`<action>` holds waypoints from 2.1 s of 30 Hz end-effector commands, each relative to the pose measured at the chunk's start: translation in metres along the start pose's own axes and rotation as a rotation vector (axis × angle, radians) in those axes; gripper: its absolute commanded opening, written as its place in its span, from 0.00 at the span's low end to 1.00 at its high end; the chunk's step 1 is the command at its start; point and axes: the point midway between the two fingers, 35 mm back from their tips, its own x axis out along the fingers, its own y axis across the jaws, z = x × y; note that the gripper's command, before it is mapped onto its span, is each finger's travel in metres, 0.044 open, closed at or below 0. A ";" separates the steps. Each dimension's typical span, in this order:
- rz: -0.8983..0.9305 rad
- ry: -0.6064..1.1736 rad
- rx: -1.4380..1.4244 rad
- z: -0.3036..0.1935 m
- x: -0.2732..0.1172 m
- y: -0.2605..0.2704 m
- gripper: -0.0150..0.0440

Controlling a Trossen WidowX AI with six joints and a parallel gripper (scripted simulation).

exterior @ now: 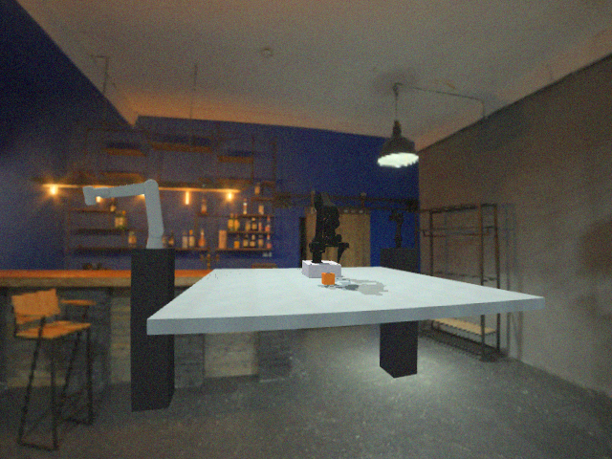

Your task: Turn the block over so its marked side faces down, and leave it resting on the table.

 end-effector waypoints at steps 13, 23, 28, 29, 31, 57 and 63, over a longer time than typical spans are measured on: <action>0.007 0.021 -0.004 -0.005 0.035 -0.001 1.00; 0.007 0.021 -0.004 -0.005 0.051 -0.001 1.00; 0.007 0.021 -0.004 -0.006 0.059 -0.001 1.00; 0.007 0.021 -0.004 -0.006 0.061 -0.001 1.00; 0.007 0.021 -0.004 -0.006 0.064 -0.001 1.00; 0.007 0.021 -0.004 -0.006 0.070 -0.001 0.50; 0.007 0.021 -0.004 -0.006 0.070 -0.001 0.43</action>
